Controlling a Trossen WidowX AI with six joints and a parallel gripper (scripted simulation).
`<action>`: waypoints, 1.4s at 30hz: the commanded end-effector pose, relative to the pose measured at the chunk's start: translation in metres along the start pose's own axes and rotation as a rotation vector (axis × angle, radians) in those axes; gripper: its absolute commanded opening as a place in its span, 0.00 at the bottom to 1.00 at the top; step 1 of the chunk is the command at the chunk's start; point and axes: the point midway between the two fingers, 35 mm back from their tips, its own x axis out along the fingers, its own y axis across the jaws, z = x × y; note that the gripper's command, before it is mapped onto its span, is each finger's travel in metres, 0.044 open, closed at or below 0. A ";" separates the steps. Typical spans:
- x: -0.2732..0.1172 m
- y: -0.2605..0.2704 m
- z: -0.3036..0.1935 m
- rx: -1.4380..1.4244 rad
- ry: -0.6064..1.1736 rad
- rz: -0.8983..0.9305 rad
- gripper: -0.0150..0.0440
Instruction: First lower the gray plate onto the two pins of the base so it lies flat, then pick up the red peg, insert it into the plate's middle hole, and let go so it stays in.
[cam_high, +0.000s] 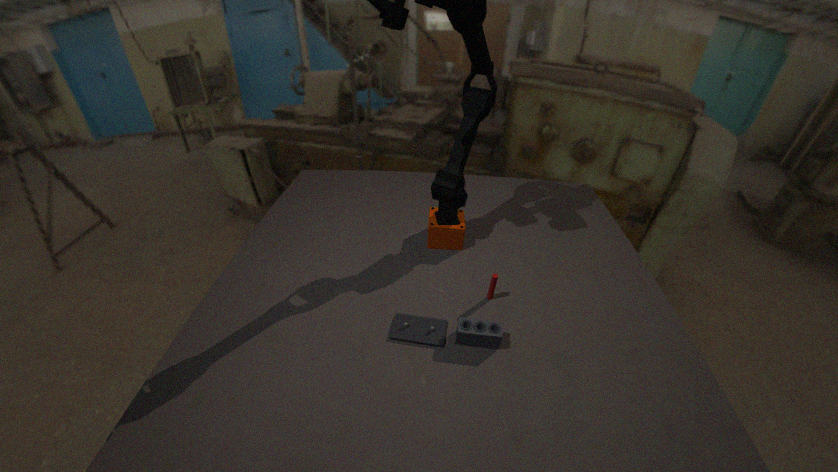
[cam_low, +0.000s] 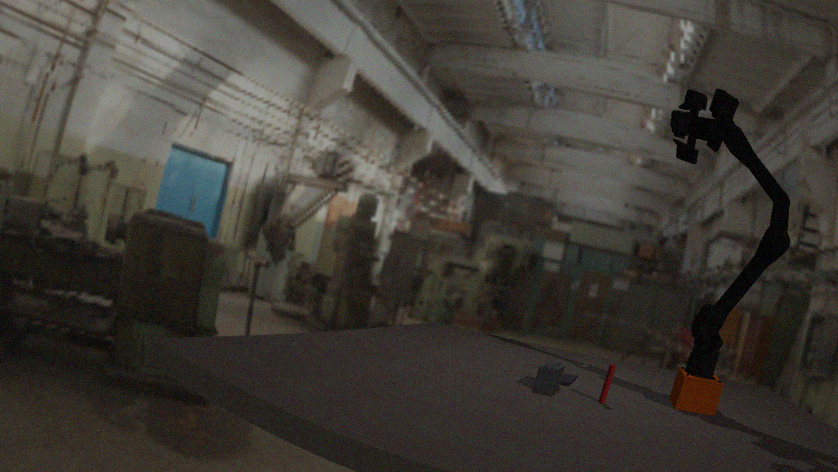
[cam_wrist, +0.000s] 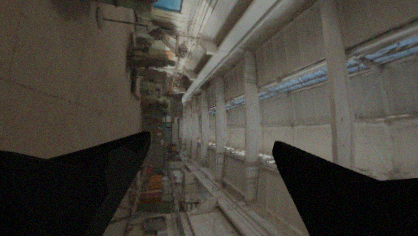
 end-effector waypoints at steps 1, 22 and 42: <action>0.019 0.037 0.050 -0.029 -0.141 0.114 1.00; -0.049 0.268 0.289 -0.308 -0.826 0.829 1.00; -0.228 0.431 0.331 -0.622 -0.974 1.637 1.00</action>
